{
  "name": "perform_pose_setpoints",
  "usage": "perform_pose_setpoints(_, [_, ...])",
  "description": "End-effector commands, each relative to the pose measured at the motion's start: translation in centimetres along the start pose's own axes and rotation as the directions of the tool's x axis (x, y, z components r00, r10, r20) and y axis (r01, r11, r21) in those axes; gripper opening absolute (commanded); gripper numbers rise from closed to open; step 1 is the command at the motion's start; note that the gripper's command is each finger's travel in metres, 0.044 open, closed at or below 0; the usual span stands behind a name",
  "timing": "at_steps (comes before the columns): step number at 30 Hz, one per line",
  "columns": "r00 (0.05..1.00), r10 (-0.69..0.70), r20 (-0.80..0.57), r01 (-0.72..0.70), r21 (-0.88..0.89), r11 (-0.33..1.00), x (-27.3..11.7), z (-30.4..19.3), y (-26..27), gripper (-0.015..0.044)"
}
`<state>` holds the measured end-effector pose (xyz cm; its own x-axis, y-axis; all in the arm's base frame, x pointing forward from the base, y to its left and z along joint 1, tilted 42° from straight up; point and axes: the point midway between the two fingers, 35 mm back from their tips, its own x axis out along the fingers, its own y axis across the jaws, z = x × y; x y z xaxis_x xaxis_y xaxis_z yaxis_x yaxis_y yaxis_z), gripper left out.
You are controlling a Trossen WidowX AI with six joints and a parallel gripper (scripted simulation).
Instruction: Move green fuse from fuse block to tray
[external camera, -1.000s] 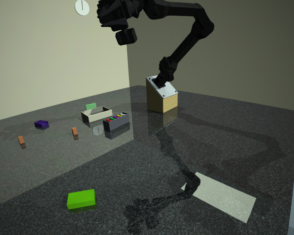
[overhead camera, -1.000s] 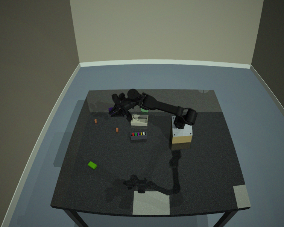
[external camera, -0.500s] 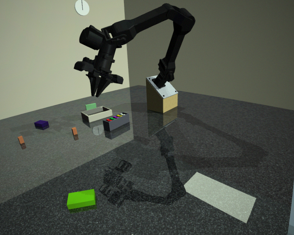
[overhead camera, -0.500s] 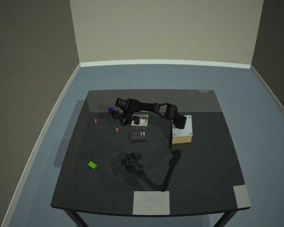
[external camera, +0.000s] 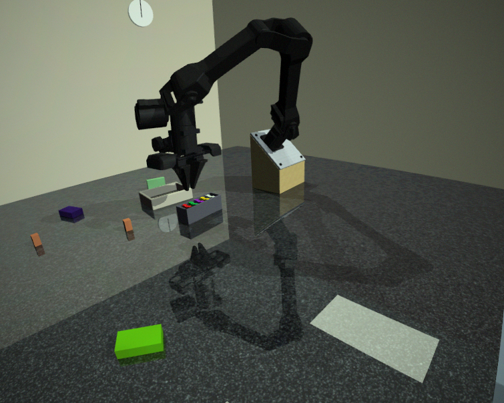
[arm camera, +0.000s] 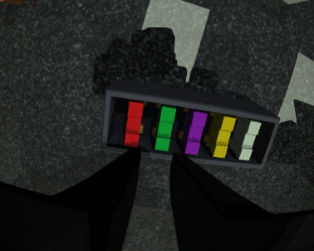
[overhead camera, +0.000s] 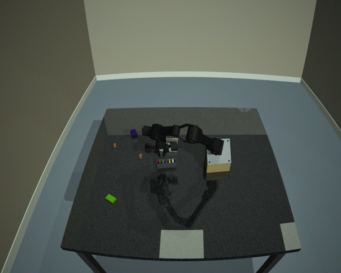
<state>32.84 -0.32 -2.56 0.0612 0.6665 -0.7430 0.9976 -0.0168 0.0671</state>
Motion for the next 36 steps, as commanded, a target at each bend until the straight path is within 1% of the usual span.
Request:
perform_pose_setpoints(1, [1.000,-0.017,-0.001,0.017,0.000,1.000,0.4,0.1,-0.4,0.0074])
perform_pose_setpoints(36, [1.000,-0.017,-0.003,0.017,0.000,1.000,3.3,0.0,-0.6,0.0074])
